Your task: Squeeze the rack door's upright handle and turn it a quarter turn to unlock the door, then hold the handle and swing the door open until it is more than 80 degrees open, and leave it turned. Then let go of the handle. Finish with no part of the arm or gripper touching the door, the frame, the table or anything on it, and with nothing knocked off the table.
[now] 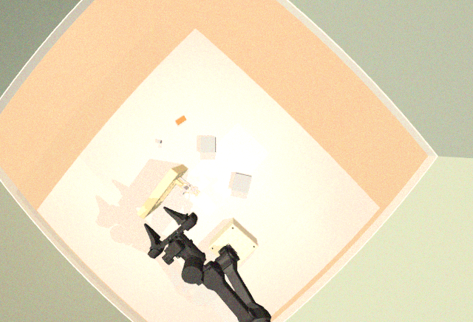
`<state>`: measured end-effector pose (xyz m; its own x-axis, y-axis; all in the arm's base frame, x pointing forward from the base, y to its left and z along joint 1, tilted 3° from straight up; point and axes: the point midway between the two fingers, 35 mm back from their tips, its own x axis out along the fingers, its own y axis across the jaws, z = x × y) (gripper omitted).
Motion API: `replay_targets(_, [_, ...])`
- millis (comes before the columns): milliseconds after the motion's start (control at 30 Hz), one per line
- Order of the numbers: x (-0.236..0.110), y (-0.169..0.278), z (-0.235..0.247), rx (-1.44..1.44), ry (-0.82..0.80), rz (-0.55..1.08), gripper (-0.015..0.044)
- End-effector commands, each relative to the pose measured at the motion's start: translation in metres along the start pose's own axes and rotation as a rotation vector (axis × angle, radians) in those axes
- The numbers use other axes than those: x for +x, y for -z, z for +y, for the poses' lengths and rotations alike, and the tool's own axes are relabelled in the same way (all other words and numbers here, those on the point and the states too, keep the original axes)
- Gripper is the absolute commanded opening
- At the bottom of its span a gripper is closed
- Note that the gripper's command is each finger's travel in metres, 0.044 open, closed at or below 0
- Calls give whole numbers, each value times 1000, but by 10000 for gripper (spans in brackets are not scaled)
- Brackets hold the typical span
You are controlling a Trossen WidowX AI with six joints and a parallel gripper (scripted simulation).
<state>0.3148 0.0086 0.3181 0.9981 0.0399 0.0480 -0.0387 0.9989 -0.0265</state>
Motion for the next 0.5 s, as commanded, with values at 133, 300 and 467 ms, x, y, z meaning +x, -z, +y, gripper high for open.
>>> replay_targets(133, [11,10,-3,-15,8,94,283])
replay_targets(300, [25,26,-7,-37,17,228,283])
replay_targets(467, [36,43,-12,-57,22,363,283])
